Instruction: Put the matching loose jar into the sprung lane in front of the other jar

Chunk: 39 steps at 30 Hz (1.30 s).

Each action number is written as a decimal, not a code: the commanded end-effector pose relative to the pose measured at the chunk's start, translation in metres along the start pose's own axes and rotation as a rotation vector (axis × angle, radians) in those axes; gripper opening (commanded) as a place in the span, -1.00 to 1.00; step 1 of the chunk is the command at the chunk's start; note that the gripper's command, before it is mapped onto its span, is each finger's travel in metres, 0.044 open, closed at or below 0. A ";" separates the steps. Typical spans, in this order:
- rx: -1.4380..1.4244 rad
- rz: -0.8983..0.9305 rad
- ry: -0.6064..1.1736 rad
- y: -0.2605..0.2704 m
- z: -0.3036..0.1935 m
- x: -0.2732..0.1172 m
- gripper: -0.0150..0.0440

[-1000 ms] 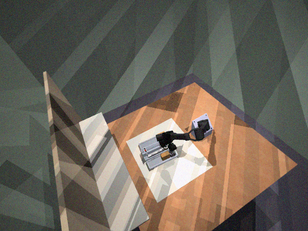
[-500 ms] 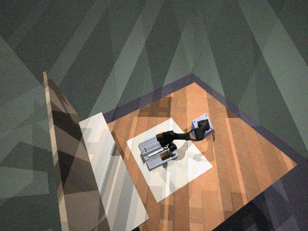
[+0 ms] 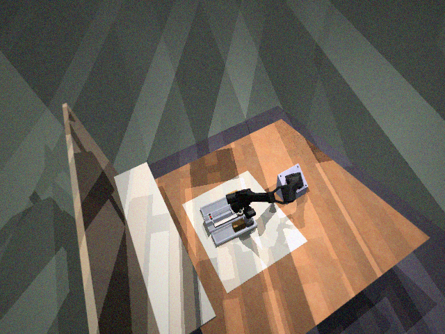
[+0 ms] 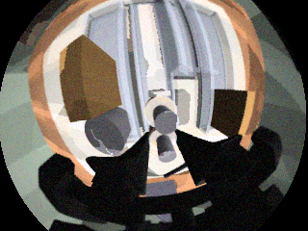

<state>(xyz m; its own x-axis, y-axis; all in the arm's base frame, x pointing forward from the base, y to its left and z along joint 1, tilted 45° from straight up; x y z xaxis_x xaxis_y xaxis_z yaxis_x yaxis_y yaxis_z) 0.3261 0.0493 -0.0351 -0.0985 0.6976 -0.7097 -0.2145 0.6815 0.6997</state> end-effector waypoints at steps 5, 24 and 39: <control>-0.008 0.005 -0.007 0.001 0.000 0.000 -0.49; -0.008 0.005 -0.007 0.000 -0.002 0.000 -0.14; -0.008 0.004 -0.007 -0.001 -0.001 -0.016 0.43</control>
<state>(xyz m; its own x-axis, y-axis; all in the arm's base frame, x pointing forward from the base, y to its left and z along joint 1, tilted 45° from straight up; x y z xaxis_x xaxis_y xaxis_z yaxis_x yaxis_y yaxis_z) 0.3235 0.0437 -0.0312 -0.0984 0.7039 -0.7034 -0.2142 0.6753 0.7058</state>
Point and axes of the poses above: the point midway between the two fingers, 35 mm back from their tips, its own x axis out along the fingers, its own y axis across the jaws, z = x × y, the point moved 6 cm from there along -x, back along the fingers, and after that the axes turned 11 degrees about -x, right-handed, at the moved point
